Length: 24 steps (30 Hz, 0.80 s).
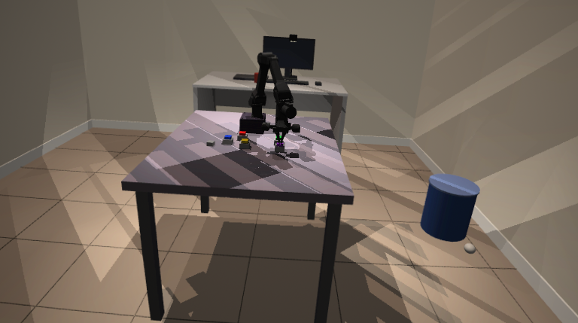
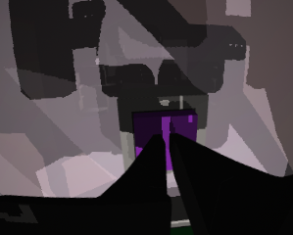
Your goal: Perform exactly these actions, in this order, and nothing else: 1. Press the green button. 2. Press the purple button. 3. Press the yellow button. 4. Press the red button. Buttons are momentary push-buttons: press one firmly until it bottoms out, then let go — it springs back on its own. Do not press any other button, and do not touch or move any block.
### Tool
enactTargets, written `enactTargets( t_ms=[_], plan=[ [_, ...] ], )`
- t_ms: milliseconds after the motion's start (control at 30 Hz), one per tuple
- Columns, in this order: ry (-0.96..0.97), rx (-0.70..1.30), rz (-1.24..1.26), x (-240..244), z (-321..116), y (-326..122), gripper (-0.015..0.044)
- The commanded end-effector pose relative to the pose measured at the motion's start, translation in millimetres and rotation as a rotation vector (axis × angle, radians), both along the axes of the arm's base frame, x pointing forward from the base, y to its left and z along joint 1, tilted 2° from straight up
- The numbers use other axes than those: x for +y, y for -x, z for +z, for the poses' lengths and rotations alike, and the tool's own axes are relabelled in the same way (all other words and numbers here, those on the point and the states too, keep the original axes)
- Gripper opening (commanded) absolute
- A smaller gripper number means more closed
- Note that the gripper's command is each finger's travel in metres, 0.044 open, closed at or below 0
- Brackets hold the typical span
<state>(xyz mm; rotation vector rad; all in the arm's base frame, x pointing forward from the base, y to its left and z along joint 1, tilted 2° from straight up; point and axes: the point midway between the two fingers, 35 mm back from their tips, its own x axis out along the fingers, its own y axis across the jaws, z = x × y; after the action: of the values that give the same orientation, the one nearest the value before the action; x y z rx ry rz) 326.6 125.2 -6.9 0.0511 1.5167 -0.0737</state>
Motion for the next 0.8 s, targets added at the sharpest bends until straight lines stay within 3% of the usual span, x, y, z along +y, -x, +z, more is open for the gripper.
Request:
enactTargets(
  t_ms=[0, 200, 333, 533, 667, 767],
  plan=[
    [0.002, 0.008, 0.004, 0, -2, 1, 0.002],
    [0.002, 0.008, 0.004, 0, -2, 1, 0.002],
    [0.002, 0.008, 0.004, 0, 32, 3, 0.002],
    [0.002, 0.007, 0.005, 1, 35, 2, 0.002],
    [0.001, 0.007, 0.005, 2, 90, 5, 0.002],
    [0.002, 0.008, 0.004, 2, 93, 5, 0.002]
  ],
)
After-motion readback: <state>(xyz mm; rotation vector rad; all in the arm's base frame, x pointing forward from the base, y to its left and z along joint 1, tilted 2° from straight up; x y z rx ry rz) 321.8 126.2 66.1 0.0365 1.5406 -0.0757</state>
